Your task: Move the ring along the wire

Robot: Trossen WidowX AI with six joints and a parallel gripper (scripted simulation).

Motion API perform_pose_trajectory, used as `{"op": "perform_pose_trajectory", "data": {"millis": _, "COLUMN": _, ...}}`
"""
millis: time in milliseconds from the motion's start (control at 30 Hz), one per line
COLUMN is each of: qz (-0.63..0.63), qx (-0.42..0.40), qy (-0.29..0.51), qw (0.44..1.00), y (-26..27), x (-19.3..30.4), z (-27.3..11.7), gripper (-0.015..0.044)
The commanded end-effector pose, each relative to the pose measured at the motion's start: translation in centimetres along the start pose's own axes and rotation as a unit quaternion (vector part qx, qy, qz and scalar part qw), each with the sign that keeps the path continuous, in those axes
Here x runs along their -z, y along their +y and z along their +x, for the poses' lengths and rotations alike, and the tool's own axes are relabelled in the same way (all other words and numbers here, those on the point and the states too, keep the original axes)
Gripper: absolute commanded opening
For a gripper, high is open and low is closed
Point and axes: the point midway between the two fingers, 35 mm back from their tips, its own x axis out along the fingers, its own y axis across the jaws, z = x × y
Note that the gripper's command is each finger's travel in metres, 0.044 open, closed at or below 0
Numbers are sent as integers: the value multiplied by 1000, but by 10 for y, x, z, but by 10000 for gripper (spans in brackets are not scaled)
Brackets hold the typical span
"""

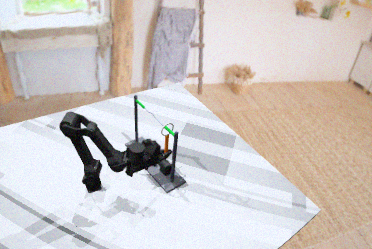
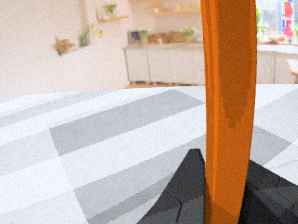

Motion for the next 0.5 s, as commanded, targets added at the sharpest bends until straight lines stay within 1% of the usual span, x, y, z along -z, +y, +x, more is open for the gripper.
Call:
{"op": "perform_pose_trajectory", "data": {"millis": 0, "qz": 0, "qx": -2, "qy": -1, "qw": 1000, "y": 0, "x": -1, "z": 0, "gripper": -150}}
{"op": "perform_pose_trajectory", "data": {"millis": 467, "qz": 0, "qx": -2, "qy": -1, "qw": 1000, "y": 3, "x": -1, "z": 0, "gripper": -150}}
